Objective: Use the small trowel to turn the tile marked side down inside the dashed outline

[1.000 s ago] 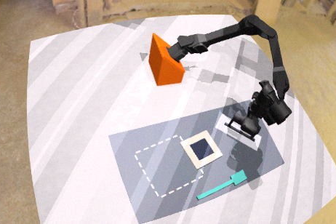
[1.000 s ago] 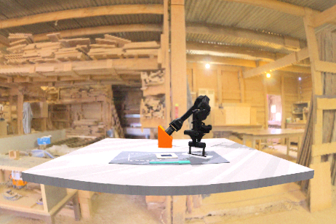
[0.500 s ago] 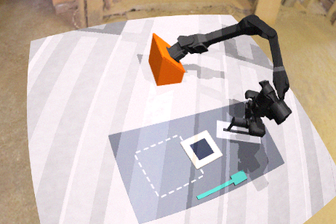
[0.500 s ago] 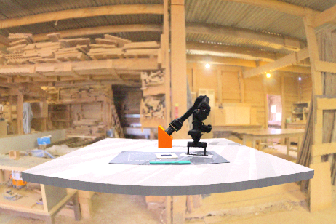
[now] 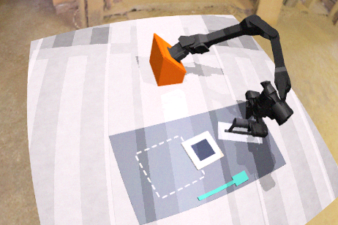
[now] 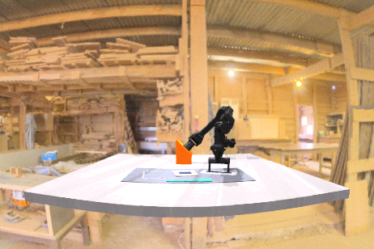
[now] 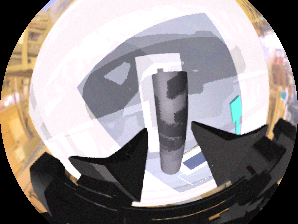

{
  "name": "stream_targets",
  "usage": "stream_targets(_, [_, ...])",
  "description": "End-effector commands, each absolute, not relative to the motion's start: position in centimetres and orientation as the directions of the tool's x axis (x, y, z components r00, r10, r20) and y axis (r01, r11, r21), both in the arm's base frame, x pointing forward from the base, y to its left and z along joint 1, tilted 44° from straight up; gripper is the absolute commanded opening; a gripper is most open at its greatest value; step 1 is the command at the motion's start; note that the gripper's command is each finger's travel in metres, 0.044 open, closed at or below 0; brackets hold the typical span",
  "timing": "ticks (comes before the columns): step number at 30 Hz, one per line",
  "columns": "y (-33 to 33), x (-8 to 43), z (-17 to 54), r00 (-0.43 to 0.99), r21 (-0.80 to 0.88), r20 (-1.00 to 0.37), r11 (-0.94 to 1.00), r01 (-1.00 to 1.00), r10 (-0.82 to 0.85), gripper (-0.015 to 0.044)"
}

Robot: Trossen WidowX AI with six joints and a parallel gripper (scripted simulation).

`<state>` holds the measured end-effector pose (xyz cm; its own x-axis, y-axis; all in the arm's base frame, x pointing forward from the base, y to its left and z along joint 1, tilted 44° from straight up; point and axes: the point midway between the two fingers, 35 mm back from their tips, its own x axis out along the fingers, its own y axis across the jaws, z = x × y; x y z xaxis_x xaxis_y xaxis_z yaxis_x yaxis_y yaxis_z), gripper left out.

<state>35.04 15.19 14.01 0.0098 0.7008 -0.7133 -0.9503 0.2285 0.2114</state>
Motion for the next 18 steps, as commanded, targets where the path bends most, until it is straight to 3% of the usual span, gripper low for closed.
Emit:
stream_targets(1, [15.2,35.1,14.0,0.01,0.208,-0.714,0.226,-0.952,0.7,0.027])
stream_targets(18, [12.4,34.7,16.9,0.01,0.195,-0.713,0.213,-0.957,0.701,0.027])
